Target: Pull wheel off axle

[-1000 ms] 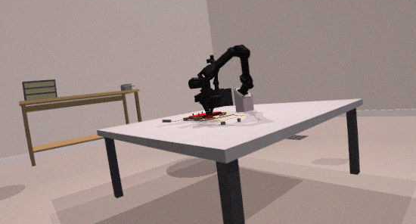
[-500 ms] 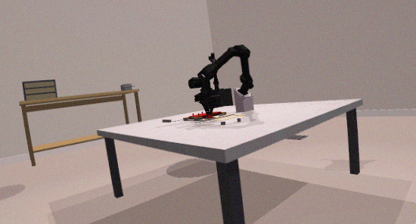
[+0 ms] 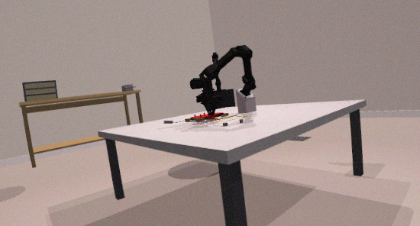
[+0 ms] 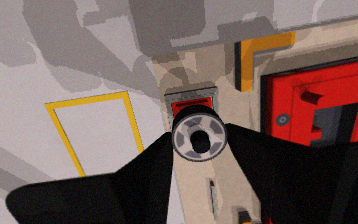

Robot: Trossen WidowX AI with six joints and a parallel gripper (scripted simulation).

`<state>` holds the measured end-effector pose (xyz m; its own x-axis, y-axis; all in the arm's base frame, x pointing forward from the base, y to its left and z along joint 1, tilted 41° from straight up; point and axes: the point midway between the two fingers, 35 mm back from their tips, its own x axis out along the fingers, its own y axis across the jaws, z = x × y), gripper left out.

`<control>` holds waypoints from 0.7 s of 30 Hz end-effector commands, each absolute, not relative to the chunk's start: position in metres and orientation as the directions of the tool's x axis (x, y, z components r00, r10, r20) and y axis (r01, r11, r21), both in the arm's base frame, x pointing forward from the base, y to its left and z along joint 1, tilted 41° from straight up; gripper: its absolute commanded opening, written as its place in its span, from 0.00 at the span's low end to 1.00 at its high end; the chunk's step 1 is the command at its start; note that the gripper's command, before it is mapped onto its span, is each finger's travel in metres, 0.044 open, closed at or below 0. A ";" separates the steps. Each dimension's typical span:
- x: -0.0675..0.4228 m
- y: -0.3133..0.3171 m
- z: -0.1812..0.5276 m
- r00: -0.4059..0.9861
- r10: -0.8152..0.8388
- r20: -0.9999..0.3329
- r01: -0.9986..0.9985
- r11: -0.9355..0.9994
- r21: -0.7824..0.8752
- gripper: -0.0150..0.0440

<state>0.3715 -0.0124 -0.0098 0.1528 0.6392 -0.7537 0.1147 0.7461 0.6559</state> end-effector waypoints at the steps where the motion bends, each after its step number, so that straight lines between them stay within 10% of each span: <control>1: 0.371 -0.016 -0.007 0.156 0.639 -0.754 0.117 0.746 0.656 0.25; 21: 0.370 -0.020 -0.002 0.157 0.639 -0.753 0.118 0.745 0.656 0.25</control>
